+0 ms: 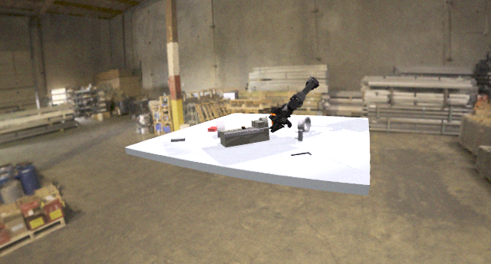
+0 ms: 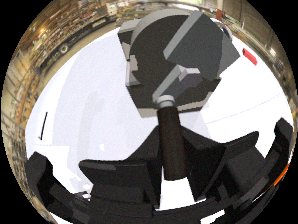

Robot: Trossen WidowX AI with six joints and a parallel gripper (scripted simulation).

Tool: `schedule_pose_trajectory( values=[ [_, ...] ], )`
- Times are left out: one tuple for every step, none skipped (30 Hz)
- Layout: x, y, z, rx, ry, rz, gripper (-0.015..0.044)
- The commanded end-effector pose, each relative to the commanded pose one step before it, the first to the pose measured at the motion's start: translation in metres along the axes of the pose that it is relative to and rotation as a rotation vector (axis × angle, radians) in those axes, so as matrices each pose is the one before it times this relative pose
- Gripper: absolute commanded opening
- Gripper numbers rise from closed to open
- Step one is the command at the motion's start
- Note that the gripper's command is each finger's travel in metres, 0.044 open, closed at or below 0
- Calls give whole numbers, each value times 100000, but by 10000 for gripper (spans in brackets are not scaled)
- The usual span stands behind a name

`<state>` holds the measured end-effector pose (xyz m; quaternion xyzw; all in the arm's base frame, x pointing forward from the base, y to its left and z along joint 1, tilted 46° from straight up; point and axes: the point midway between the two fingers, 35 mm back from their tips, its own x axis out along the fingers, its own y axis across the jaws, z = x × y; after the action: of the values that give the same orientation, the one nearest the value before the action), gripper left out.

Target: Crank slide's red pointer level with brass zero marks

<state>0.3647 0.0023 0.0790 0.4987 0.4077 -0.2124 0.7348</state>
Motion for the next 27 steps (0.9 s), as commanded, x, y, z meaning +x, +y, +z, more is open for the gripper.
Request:
schedule_pose_trajectory(
  values=[
    [5,-6,3,13,1,-21,105],
    [0,0,0,0,0,0,131],
    [0,0,0,0,0,0,157],
    [0,0,0,0,0,0,184],
    [0,0,0,0,0,0,210],
    [0,0,0,0,0,0,236],
    [0,0,0,0,0,0,263],
    [0,0,0,0,0,0,289],
    [0,0,0,0,0,0,315],
    [0,0,0,0,0,0,341],
    [0,0,0,0,0,0,368],
    [0,0,0,0,0,0,394],
    [0,0,0,0,0,0,420],
    [0,0,0,0,0,0,440],
    [-58,5,69,-3,-1,-7,440],
    [-175,14,205,-10,-3,-20,440],
    [-297,19,340,-16,-5,-29,440],
    [-375,18,415,-18,-8,-29,440],
    [-384,11,410,-16,-10,-20,440],
    [-392,5,404,-14,-12,-11,440],
    [-400,-2,398,-13,-14,-2,440],
    [-408,-8,391,-11,-17,6,440],
    [-415,-14,384,-9,-20,15,440],
    [-341,-15,305,-7,-18,18,440],
    [0,0,0,0,0,0,440],
    [-63,11,93,-4,-2,-29,440],
    [-193,31,279,-11,-5,-86,440]
  ],
)
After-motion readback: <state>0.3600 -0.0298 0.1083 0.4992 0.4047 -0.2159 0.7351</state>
